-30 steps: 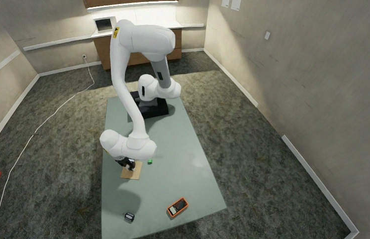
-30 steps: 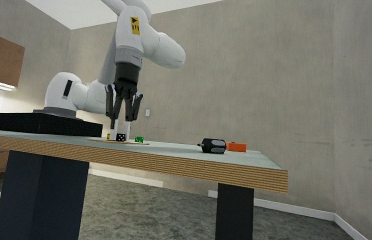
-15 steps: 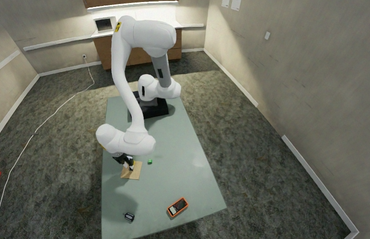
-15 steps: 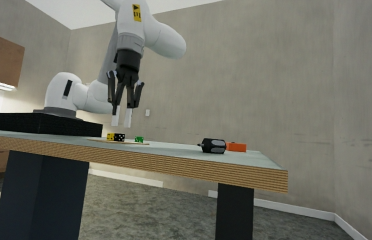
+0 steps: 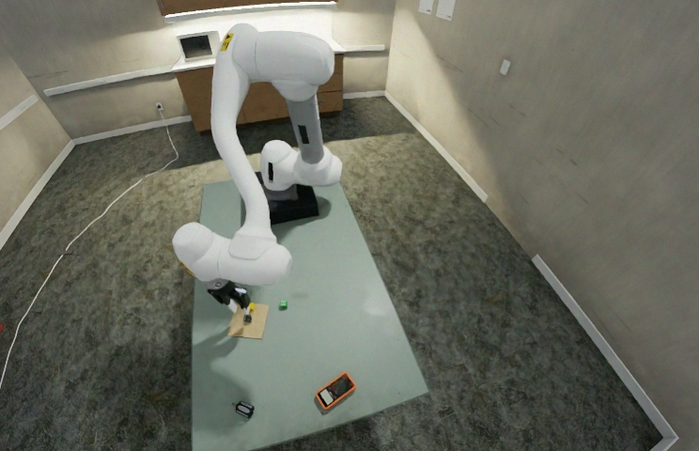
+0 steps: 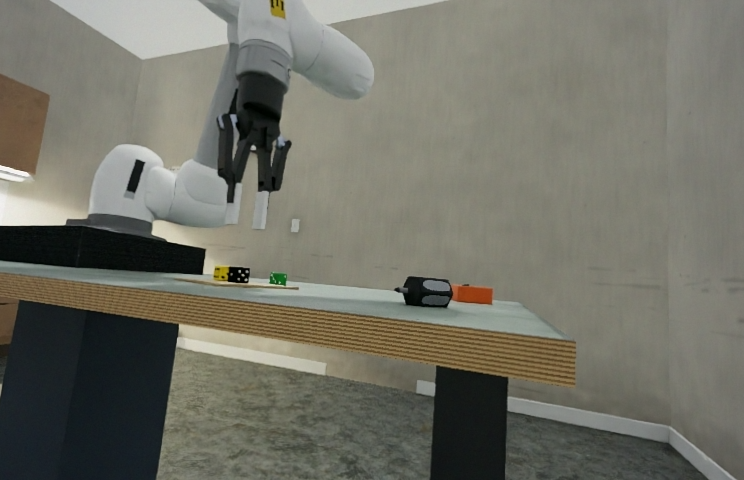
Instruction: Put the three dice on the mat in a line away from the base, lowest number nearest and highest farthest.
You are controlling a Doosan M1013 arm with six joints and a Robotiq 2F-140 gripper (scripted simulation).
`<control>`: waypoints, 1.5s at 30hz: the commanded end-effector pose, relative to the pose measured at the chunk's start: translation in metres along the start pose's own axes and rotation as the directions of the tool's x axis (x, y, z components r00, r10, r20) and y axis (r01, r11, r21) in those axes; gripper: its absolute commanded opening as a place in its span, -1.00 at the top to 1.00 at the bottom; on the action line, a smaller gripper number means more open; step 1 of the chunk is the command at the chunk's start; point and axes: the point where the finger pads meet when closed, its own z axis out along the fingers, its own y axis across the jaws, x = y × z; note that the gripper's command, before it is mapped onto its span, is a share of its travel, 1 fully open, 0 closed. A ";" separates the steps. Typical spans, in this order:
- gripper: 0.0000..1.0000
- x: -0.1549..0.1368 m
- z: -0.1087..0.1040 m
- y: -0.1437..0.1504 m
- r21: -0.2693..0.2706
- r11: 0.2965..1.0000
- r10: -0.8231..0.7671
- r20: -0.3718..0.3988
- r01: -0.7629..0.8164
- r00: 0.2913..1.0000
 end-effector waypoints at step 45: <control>-1.00 0.012 0.001 0.028 0.001 0.791 -0.612 0.001 0.612 0.791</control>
